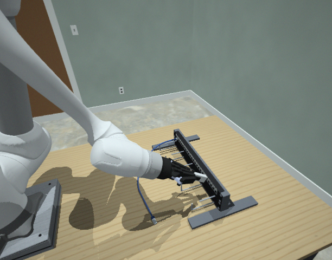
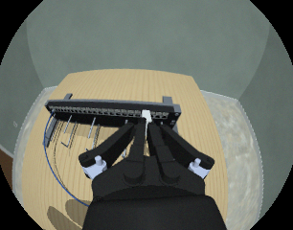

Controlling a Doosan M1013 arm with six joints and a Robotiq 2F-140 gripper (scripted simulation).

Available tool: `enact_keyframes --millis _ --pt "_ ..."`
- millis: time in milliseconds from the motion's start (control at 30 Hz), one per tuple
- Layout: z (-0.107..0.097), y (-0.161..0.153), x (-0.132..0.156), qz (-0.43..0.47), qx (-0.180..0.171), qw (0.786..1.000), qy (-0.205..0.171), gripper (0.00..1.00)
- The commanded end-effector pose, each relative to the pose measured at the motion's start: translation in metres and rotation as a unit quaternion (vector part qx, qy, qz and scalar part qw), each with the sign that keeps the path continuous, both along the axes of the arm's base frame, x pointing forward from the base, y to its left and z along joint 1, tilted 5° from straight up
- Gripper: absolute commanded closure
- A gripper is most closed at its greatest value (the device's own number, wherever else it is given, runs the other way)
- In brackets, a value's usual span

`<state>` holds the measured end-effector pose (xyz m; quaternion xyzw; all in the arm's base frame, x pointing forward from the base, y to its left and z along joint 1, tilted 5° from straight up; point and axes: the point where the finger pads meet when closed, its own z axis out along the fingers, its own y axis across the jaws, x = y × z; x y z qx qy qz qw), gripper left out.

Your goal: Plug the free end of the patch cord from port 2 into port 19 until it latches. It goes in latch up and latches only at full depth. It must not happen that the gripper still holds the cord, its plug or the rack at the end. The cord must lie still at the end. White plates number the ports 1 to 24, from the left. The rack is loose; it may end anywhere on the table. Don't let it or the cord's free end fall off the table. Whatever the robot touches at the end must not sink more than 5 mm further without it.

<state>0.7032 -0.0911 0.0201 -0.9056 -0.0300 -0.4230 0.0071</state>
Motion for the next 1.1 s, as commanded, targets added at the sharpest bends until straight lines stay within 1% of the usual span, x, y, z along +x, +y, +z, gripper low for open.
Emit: enact_keyframes --millis 0,400,533,667,867,933,1067 --pt "0.000 0.000 0.000 0.000 0.000 1.000 0.000 1.00" --pt "0.000 0.000 0.000 0.000 0.000 1.000 0.000 1.00" --pt "0.006 0.000 -0.007 0.000 0.000 1.000 0.000 1.00" --pt "0.021 -0.001 -0.024 0.000 0.000 1.000 0.000 1.00" --pt "0.053 -0.003 -0.063 0.000 0.000 1.000 0.000 1.00" --pt "0.053 -0.003 -0.063 0.000 0.000 1.000 0.000 1.00" --pt "0.073 -0.004 -0.087 0.000 0.000 1.000 0.000 1.00"
